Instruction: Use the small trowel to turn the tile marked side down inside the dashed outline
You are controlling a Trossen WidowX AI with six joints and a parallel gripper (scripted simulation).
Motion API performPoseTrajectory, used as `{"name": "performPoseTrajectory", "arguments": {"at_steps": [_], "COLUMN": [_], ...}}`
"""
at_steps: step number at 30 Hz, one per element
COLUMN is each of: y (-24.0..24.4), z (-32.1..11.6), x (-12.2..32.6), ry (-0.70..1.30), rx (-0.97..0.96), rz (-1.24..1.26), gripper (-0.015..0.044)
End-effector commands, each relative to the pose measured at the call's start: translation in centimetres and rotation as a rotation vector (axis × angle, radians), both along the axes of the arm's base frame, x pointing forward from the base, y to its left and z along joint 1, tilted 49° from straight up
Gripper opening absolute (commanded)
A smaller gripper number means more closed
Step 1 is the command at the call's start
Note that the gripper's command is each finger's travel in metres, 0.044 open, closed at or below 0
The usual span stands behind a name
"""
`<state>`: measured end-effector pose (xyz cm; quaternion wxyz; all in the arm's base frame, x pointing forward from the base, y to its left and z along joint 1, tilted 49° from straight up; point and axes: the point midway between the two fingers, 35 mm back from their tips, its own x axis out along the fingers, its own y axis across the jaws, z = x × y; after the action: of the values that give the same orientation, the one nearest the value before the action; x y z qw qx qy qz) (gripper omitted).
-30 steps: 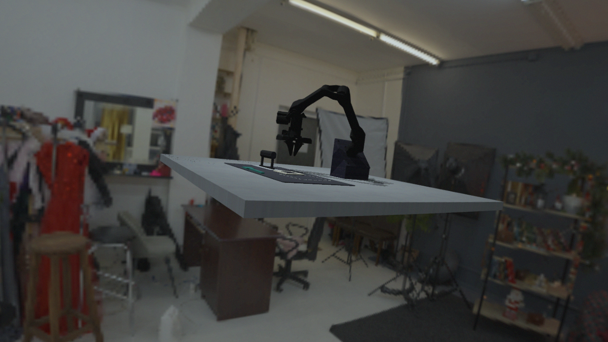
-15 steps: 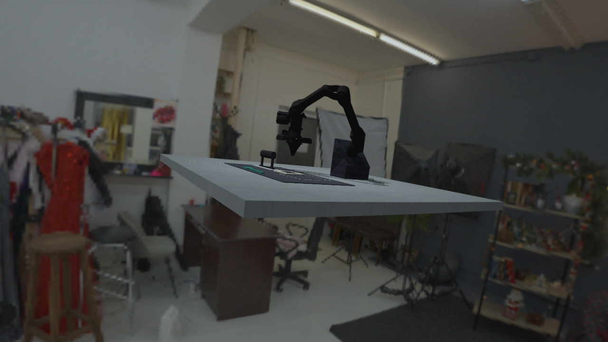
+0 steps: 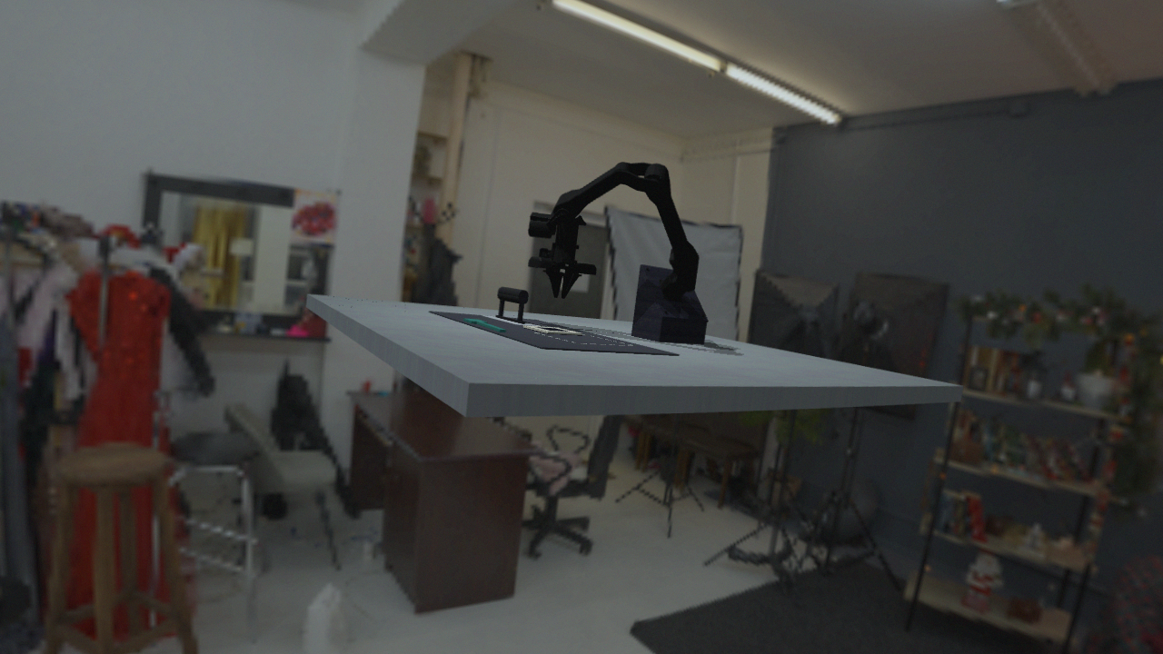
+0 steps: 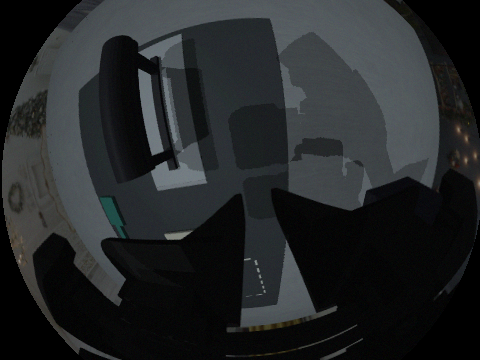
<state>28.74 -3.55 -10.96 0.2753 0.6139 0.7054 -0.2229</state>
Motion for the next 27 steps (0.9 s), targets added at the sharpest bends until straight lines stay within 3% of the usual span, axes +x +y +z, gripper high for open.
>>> {"name": "performPoseTrajectory", "arguments": {"at_steps": [1,11,15,27], "y": [0.00,0.00,0.00,0.00], "z": [0.00,0.00,0.00,0.00], "x": [0.00,0.00,0.00,0.00], "ry": [0.000,0.000,0.000,0.000], "rx": [0.000,0.000,0.000,0.000], "rz": [0.000,0.000,0.000,0.000], "gripper": [0.0100,0.0100,0.0000,0.0000]}}
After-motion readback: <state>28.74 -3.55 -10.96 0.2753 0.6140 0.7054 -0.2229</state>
